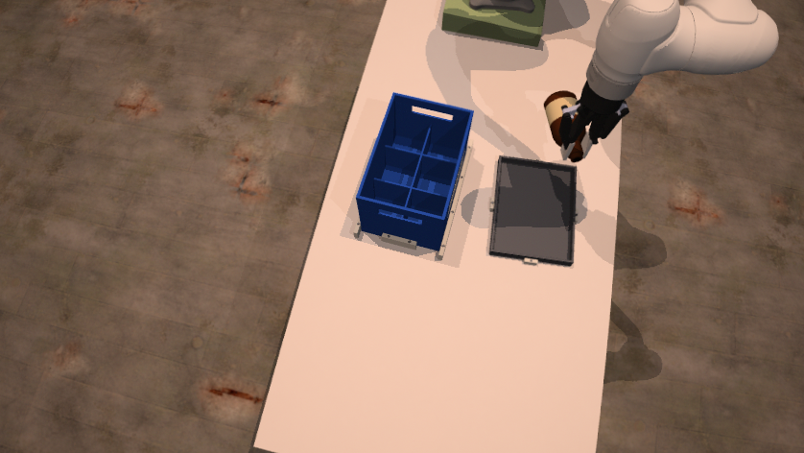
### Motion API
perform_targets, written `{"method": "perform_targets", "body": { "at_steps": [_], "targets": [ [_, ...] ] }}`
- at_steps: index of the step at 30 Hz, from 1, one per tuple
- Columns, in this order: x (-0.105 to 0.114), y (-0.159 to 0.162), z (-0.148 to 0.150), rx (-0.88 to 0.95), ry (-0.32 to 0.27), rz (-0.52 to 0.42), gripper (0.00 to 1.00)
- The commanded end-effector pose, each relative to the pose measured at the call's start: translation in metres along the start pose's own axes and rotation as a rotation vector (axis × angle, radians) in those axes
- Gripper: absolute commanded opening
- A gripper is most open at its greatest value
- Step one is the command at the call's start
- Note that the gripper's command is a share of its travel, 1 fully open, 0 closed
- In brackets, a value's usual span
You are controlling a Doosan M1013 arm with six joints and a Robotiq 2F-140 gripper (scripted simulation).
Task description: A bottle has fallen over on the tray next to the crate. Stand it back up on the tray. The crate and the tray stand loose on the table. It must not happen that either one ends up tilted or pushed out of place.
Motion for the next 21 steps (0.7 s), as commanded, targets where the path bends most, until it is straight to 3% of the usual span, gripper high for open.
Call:
{"method": "perform_targets", "body": {
  "at_steps": [1,21],
  "targets": [
    [0.0001,0.0000,0.0000,0.000,0.000,0.000,0.10],
    [0.0001,0.0000,0.0000,-0.009,0.000,0.000,0.10]
  ]
}}
Point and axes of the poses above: the point where the finger pads meet when closed, its own x axis back along the fingers, its own z axis across the jaws, y = z × x, the point moved 3 cm from there along x, back along the fingers, and after that the axes turned 4 degrees about x, right-handed, at the moved point
